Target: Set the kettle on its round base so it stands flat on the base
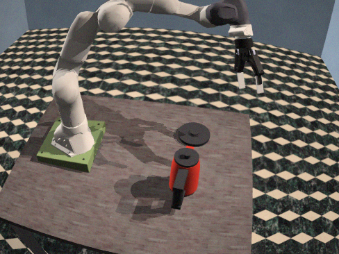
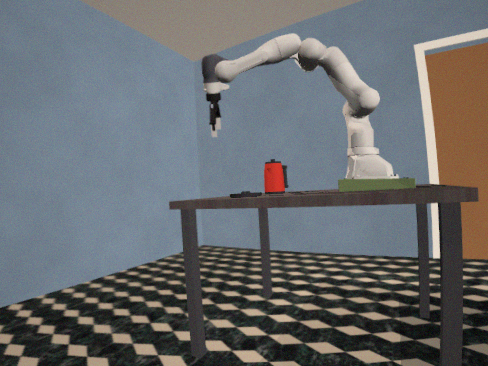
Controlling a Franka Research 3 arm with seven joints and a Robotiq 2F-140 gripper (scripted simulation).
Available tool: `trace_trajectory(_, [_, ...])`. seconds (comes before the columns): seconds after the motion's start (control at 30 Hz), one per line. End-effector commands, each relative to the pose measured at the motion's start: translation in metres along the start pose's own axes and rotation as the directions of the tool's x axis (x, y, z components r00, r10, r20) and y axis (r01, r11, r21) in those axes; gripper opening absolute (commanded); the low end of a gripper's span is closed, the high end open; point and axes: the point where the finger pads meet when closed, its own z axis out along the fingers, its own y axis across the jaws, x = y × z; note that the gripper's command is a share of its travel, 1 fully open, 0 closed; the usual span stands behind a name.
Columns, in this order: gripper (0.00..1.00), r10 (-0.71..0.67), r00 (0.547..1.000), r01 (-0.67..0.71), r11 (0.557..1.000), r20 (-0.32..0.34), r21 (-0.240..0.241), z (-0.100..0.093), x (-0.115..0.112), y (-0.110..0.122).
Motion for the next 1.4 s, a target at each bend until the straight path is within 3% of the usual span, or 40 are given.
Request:
trace_trajectory(0.0, [1.00,0.000,1.000,0.000,1.000,0.000,0.000,0.000,0.000,0.000])
trace_trajectory(0.53, [1.00,0.000,1.000,0.000,1.000,0.000,0.000,0.000,0.000,0.000])
trace_trajectory(0.57, [0.47,0.000,1.000,0.000,1.000,0.000,0.000,0.000,0.000,0.000])
trace_trajectory(1.1, [0.47,-0.075,0.997,0.075,0.997,-0.020,-0.031,0.011,0.020,-0.019])
trace_trajectory(1.37, [0.47,-0.217,0.975,0.212,0.972,-0.039,-0.101,0.031,0.061,-0.050])
